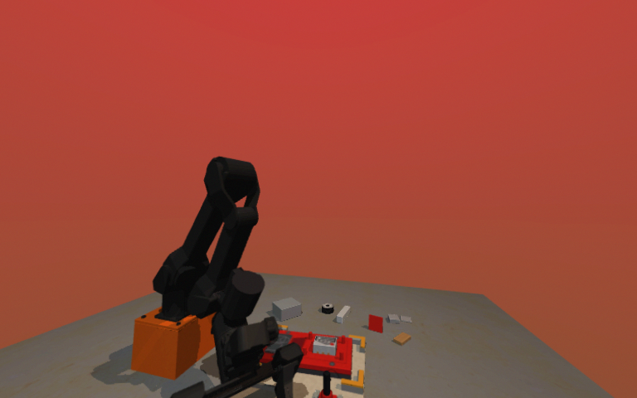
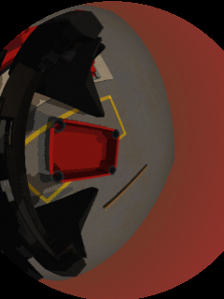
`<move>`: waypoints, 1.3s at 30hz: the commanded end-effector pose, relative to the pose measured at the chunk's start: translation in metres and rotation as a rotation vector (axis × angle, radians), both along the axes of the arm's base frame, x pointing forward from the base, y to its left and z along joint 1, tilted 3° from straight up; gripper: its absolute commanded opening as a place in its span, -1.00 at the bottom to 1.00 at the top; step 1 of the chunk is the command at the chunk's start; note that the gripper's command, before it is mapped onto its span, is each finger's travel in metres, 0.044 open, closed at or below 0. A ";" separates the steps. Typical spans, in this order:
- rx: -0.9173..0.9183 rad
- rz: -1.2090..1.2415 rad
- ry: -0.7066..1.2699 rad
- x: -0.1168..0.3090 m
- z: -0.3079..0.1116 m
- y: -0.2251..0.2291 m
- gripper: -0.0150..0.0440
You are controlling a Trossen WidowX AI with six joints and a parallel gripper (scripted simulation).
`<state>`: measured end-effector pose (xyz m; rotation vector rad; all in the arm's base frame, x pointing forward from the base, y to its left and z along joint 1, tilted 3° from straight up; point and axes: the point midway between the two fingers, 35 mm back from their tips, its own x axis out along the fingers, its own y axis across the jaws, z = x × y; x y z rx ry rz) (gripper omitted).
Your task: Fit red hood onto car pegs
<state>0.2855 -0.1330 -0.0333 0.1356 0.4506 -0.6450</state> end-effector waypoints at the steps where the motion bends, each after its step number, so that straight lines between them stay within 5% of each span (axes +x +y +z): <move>1: 0.001 0.003 0.003 0.001 -0.003 0.000 1.00; 35: 0.017 -0.009 0.019 0.002 -0.018 -0.001 1.00; 39: 0.014 -0.004 0.022 0.001 -0.016 0.000 0.64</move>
